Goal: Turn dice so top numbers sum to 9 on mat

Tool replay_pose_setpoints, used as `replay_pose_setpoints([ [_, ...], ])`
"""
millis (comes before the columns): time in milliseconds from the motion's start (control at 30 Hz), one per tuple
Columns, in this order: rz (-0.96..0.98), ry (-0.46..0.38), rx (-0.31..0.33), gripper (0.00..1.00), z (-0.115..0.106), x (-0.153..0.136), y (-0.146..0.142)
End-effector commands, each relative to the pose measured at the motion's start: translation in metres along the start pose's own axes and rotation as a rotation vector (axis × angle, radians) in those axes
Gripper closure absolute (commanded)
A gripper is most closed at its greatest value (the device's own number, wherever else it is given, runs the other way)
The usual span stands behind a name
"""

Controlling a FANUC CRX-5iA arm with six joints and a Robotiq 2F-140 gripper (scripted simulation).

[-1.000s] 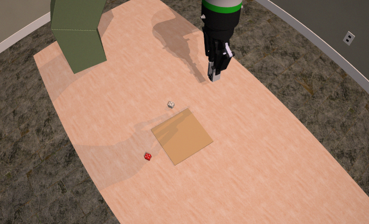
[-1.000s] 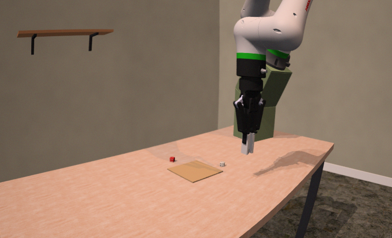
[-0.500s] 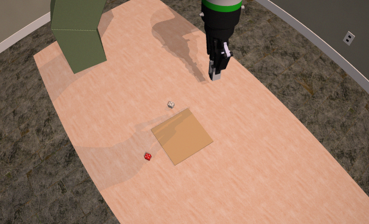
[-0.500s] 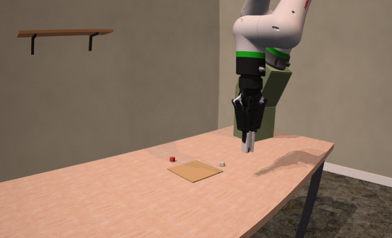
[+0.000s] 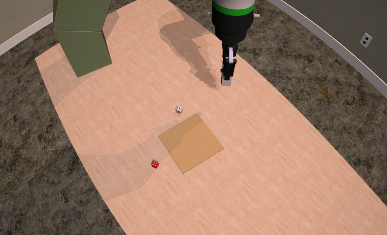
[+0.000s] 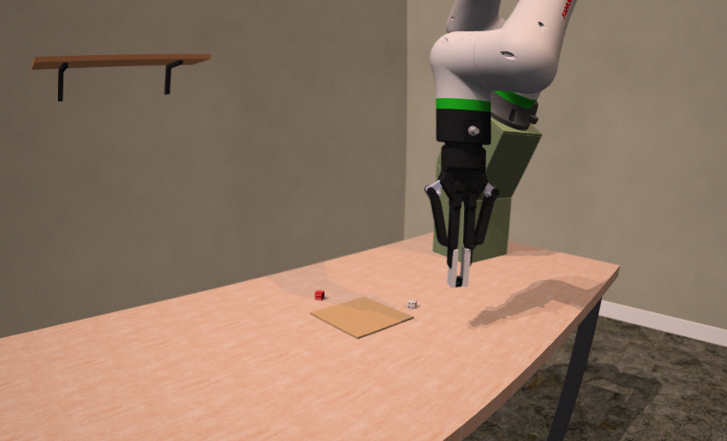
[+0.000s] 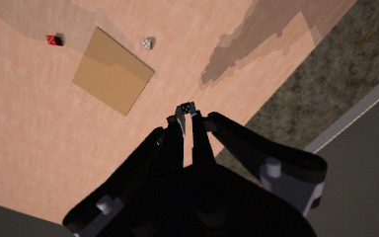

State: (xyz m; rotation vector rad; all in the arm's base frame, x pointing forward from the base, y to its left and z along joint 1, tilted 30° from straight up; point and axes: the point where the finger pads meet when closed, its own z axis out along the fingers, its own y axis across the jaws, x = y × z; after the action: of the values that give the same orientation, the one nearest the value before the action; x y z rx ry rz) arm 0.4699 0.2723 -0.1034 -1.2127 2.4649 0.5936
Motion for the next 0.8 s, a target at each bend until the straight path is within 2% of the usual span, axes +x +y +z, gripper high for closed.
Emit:
replay_pose_setpoints([
  [0, 0.029, 0.001, 0.004, 0.93, 0.001, 0.000, 0.000],
  [167, 0.029, -0.038, 0.002, 0.93, 0.001, 0.002, 0.001],
  [433, 0.029, -0.251, 0.010, 0.93, 0.002, 0.007, 0.000],
  [600, 0.029, -0.321, 0.001, 0.93, 0.005, 0.012, 0.003],
  [700, 0.029, -0.321, 0.001, 0.93, 0.005, 0.012, 0.003],
  [767, 0.028, -0.387, 0.006, 0.93, 0.005, 0.012, 0.002],
])
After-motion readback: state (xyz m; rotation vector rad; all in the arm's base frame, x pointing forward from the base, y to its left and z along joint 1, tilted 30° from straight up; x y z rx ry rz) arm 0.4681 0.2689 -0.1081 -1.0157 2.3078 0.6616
